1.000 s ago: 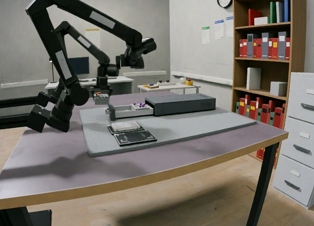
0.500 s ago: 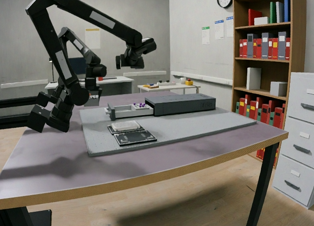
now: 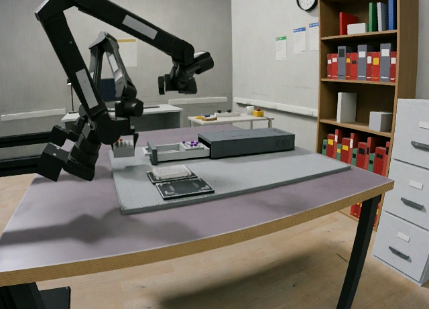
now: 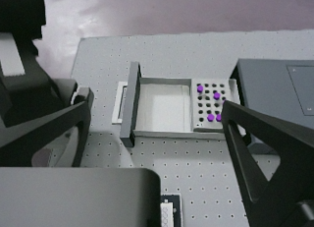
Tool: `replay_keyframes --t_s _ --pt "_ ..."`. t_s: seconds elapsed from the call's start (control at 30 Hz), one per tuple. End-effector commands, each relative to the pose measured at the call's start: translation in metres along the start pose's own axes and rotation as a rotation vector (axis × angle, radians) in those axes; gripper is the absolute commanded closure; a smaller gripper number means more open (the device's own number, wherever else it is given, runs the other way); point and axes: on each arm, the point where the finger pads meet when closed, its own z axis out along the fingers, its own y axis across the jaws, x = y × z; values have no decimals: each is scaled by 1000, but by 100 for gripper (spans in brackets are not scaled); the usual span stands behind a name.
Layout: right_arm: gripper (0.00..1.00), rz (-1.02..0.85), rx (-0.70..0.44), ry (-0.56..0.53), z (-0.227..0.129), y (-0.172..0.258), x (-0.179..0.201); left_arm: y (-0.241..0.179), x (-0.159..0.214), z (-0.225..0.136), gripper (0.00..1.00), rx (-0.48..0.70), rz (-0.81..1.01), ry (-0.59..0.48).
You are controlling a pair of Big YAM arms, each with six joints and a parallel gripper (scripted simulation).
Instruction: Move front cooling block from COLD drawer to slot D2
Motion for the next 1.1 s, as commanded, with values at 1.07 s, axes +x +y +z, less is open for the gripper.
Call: replay_keyframes --t_s 1.07 --pt "0 -66 24 -28 -9 -20 -30 29 -61 47 16 -35 -15 -44"
